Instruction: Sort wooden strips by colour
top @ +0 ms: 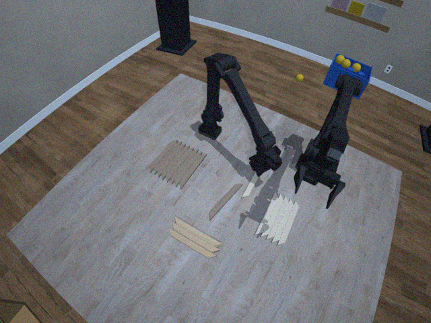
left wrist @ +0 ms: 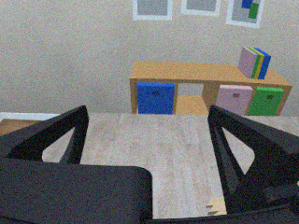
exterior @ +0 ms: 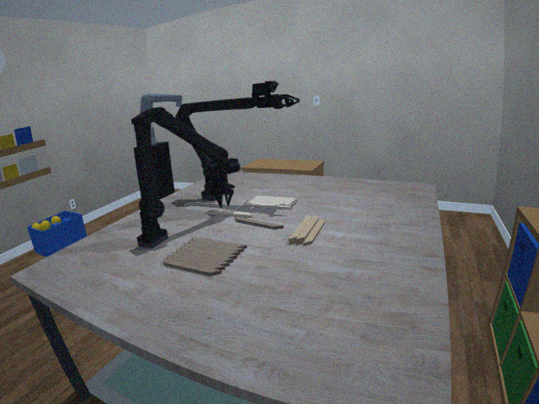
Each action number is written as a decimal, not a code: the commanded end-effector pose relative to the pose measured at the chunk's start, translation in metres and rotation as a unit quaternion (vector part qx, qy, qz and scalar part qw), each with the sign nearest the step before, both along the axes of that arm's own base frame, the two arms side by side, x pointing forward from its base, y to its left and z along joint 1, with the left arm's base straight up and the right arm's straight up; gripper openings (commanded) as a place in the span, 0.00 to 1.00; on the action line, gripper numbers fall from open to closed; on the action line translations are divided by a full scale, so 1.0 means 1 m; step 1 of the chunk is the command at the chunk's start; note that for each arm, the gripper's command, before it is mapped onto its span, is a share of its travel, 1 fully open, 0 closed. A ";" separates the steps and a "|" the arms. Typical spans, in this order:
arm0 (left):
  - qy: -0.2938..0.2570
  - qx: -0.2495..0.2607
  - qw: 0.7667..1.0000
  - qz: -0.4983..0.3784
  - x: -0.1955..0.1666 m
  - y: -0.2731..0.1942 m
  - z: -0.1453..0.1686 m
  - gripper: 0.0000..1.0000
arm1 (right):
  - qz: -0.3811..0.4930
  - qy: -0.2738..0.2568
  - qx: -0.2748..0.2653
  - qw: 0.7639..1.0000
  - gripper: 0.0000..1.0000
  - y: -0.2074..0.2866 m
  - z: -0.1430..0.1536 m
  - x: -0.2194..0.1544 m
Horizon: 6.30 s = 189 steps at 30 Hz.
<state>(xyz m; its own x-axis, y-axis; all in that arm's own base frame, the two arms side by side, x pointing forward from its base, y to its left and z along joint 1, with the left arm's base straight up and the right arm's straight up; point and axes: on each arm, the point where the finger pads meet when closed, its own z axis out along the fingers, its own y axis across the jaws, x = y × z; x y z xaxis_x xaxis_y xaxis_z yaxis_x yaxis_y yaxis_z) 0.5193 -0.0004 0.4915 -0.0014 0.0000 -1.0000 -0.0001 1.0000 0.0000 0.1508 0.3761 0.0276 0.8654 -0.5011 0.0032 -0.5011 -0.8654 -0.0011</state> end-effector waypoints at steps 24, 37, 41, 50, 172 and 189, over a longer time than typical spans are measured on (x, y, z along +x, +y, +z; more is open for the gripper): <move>-0.011 0.005 1.000 -0.005 -0.001 -0.005 0.012 1.00 | -0.251 -0.002 0.014 0.968 0.42 0.015 0.011 0.041; 0.000 0.004 1.000 -0.005 -0.001 -0.005 -0.002 1.00 | -0.375 -0.002 0.014 0.927 0.42 0.006 0.011 0.069; 0.000 0.004 1.000 -0.005 -0.001 -0.006 -0.001 1.00 | -0.385 -0.001 0.014 0.923 0.42 0.011 0.011 0.062; -0.007 0.004 1.000 -0.005 -0.001 -0.005 0.007 1.00 | -0.479 0.000 0.015 0.878 0.42 0.001 0.011 0.087; -0.042 0.003 0.999 -0.004 -0.002 -0.005 0.051 1.00 | -0.987 0.005 0.011 0.161 0.42 -0.074 0.000 0.218; -0.047 0.003 0.999 -0.004 -0.003 -0.005 0.057 1.00 | -0.984 0.001 0.005 0.179 0.42 -0.069 -0.019 0.204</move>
<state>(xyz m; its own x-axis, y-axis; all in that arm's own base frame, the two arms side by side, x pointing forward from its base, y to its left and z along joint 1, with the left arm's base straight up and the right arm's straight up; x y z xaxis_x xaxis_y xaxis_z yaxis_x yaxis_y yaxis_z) 0.5193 -0.0005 0.4919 -0.0007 0.0000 -1.0000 0.0000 1.0000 0.0000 0.3566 0.2999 0.0177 -0.9845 0.1755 -0.0056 0.1755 0.9845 0.0068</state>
